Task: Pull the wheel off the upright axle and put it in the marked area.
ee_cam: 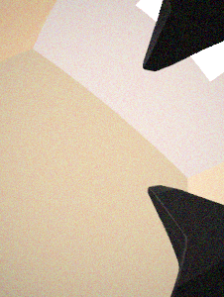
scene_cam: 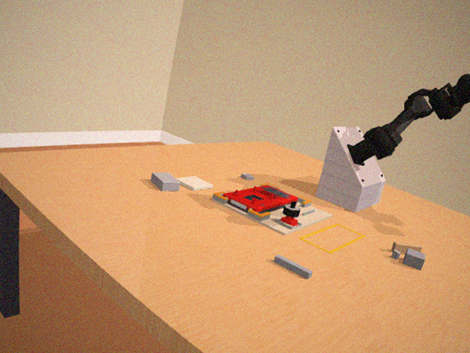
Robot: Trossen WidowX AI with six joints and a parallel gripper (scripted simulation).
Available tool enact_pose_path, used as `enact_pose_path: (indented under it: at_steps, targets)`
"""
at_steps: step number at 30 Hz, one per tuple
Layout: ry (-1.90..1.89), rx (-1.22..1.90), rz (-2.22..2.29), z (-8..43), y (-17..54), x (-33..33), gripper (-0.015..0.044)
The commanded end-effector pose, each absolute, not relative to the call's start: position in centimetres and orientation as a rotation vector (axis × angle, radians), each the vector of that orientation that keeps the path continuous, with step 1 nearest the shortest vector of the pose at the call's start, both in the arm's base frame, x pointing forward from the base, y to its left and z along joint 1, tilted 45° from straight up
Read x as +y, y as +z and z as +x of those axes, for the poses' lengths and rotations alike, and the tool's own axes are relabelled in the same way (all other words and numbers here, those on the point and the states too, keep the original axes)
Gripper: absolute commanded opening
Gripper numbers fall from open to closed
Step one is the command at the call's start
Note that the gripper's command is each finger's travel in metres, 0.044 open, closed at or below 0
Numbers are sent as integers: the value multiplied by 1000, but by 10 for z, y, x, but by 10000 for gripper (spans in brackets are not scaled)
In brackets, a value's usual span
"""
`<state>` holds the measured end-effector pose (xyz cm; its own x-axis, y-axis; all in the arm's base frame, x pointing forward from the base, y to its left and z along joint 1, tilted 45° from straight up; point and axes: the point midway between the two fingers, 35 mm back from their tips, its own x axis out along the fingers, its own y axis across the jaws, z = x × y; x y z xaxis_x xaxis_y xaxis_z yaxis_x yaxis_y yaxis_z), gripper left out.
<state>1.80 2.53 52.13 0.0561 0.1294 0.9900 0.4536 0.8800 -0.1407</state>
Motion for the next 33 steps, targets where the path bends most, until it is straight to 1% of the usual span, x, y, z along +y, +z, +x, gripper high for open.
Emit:
enact_pose_path:
  at_steps: [1,4,10,17,25,33]
  targets:
    - [-257,-1509,-483,19,521,26,374]
    - [-201,-1466,-510,36,523,38,300]
    - [42,-1245,-602,113,516,85,300]
    - [295,-916,-695,209,476,131,300]
    - [545,-474,-695,305,394,158,300]
    - [736,30,-573,371,285,160,300]
